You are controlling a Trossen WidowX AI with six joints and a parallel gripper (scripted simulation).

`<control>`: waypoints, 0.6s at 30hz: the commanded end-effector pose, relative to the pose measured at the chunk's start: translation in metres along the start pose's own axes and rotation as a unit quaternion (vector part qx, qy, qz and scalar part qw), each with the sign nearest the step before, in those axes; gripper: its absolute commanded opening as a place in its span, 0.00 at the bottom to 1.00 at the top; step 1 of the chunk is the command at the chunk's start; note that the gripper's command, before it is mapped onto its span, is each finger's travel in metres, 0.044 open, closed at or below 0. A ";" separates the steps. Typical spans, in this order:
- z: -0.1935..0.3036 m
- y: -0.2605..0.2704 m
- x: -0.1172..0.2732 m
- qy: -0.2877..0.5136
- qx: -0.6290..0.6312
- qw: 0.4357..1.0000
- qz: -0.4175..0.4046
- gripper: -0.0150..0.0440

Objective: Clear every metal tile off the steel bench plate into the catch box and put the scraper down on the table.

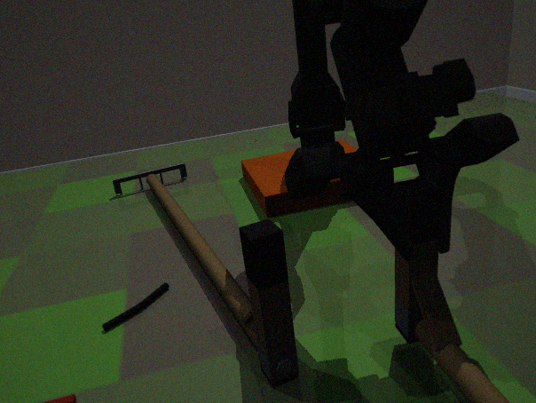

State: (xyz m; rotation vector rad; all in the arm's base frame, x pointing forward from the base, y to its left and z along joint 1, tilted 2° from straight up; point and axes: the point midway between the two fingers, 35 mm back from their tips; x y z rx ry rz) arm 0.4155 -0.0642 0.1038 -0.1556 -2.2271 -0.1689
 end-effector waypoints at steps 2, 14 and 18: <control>-0.002 -0.001 0.007 -0.011 0.001 1.000 -0.001 0.25; 0.010 -0.003 0.015 -0.011 0.001 1.000 -0.001 0.25; 0.014 -0.003 0.017 -0.011 0.001 1.000 -0.001 0.25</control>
Point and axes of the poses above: the point midway between the two fingers, 35 mm back from their tips, its own x axis back along the fingers, its own y axis across the jaws, z = x × y, and after that the axes turned 9 degrees about -x, right-handed
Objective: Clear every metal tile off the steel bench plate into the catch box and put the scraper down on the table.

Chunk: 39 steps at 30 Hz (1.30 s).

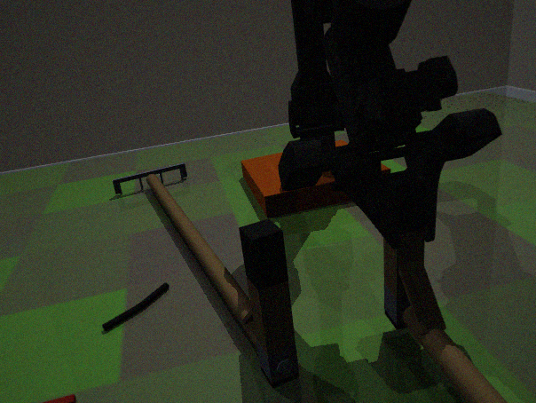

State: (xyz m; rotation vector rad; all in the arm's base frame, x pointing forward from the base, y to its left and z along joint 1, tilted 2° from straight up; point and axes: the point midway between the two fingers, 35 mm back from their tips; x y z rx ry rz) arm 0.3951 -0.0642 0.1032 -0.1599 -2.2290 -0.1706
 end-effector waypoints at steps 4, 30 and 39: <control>0.001 0.000 0.008 -0.010 0.002 1.000 -0.003 0.25; 0.028 -0.002 0.022 -0.011 0.002 1.000 -0.002 0.25; 0.037 -0.003 0.026 -0.011 0.002 1.000 -0.002 0.25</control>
Point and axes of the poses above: the point midway between the two fingers, 35 mm back from their tips, its own x axis back along the fingers, its own y axis across the jaws, z = x × y, and after that the axes turned 9 degrees about -x, right-handed
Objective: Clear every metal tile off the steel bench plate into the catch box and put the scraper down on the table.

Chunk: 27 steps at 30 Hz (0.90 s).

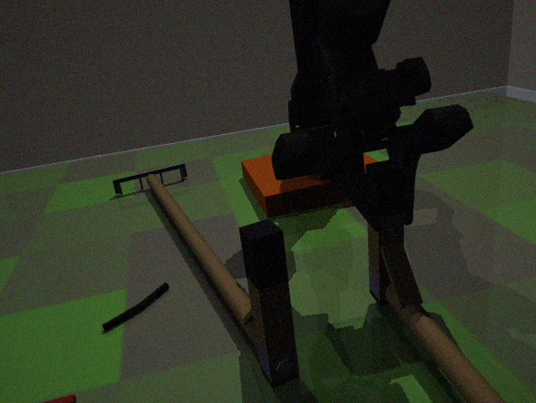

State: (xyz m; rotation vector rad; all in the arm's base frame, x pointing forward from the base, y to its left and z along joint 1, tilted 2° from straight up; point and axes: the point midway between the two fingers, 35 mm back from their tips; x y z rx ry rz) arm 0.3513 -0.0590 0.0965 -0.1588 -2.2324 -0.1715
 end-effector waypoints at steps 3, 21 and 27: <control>0.002 0.000 0.005 -0.009 0.002 1.000 -0.002 0.25; 0.020 -0.001 0.009 -0.002 0.000 1.000 0.001 0.30; 0.020 -0.001 0.009 -0.002 0.000 1.000 0.001 0.57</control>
Point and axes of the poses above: the point midway between the two fingers, 35 mm back from their tips, its own x axis back along the fingers, its own y axis across the jaws, z = x × y, and after that the axes turned 9 degrees about -x, right-handed
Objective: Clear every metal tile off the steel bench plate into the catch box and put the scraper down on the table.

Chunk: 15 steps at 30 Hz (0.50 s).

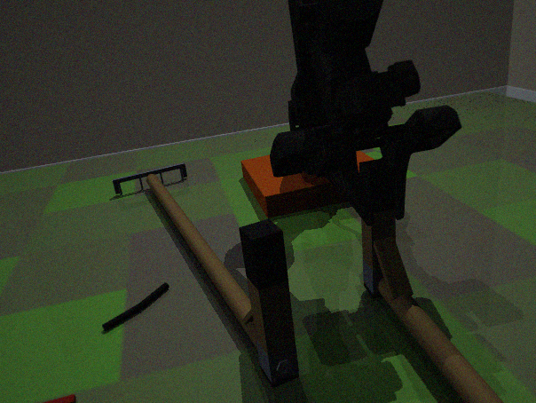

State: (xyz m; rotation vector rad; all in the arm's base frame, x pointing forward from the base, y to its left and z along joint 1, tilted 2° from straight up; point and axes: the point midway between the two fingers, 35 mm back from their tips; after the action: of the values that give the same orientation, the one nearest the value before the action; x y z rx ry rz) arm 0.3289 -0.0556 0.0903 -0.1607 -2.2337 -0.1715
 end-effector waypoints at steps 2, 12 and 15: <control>-0.001 0.000 0.000 -0.002 0.000 1.000 0.000 0.65; -0.002 0.000 0.014 -0.001 0.000 1.000 0.000 1.00; -0.003 0.000 0.021 -0.001 0.000 1.000 0.000 1.00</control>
State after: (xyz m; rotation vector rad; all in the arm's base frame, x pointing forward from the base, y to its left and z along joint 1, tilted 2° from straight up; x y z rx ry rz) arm 0.3207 -0.0553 0.1013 -0.1648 -2.2298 -0.1740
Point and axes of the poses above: the point midway between the two fingers, 35 mm back from their tips, its own x axis back along the fingers, its own y axis across the jaws, z = x × y, and after that the axes turned 9 degrees about -x, right-handed
